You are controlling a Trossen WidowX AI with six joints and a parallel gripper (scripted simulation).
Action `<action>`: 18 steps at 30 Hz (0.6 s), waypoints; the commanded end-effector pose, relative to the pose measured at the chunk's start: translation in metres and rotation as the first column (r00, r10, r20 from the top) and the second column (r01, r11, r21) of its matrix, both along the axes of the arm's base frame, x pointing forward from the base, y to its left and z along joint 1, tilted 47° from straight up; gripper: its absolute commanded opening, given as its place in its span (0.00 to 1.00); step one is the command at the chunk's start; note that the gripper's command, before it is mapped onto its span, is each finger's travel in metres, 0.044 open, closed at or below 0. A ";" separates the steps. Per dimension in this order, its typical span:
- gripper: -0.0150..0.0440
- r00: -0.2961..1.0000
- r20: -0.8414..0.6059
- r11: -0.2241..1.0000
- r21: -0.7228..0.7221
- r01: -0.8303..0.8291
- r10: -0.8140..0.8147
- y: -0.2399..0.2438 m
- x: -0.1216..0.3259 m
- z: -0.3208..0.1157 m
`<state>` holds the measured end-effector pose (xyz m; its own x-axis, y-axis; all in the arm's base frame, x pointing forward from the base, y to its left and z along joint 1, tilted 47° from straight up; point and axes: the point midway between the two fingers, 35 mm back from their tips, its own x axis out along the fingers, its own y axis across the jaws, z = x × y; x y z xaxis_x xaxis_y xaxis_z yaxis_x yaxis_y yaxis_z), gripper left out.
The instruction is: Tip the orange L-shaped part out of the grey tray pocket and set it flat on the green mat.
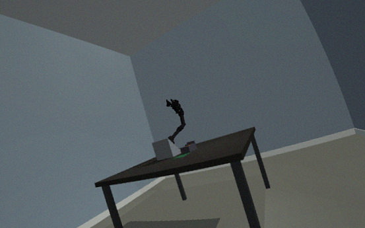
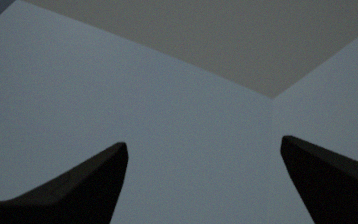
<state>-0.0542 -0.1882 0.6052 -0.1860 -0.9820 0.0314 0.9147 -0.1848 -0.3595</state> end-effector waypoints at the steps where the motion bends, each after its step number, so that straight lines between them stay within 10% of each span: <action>1: 0.89 1.000 0.007 1.000 0.003 -0.009 0.009 -0.002 0.001 -0.001; 8: 0.58 0.995 0.055 0.991 0.094 -0.090 0.085 -0.031 0.003 -0.027; 18: 0.56 0.928 0.189 0.858 0.356 -0.370 0.321 -0.104 0.047 -0.112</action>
<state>-0.0251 -0.2669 0.5288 0.0904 -0.9654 -0.2445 0.9505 0.1569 -0.2681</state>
